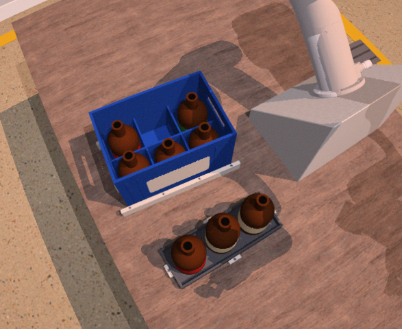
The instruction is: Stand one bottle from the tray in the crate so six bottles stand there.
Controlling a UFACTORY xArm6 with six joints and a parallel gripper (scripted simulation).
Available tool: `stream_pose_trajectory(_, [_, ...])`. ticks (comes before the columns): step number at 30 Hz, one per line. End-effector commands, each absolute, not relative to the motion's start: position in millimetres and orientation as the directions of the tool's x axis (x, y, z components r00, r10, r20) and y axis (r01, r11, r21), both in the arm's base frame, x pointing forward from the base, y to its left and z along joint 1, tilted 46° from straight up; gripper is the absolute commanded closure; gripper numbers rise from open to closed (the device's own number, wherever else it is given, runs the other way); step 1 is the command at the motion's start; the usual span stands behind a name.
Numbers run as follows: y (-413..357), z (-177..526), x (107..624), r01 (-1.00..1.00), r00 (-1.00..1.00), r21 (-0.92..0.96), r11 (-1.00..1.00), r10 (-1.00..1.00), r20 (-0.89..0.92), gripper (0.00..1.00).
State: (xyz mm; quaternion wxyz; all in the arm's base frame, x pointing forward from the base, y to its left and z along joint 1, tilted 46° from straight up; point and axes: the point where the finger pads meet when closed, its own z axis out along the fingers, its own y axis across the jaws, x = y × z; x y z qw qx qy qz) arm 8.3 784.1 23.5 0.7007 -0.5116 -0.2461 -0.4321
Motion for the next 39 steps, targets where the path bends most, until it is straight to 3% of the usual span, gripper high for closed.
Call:
stream_pose_trajectory(1, [785,48,65,0.878,0.422,-0.478,-0.028,-0.424,0.801,0.00])
stream_pose_trajectory(17, [749,95,217,0.816,0.178,-0.410,-0.407,-0.498,0.848,0.00])
stream_pose_trajectory(27, [700,124,314,0.673,0.027,-0.361,-0.646,-0.466,0.884,0.00])
stream_pose_trajectory(29, [700,124,314,0.673,0.027,-0.361,-0.646,-0.466,0.884,0.00])
stream_pose_trajectory(39, [626,150,404,0.443,-0.083,-0.299,-0.845,-0.370,0.925,0.00])
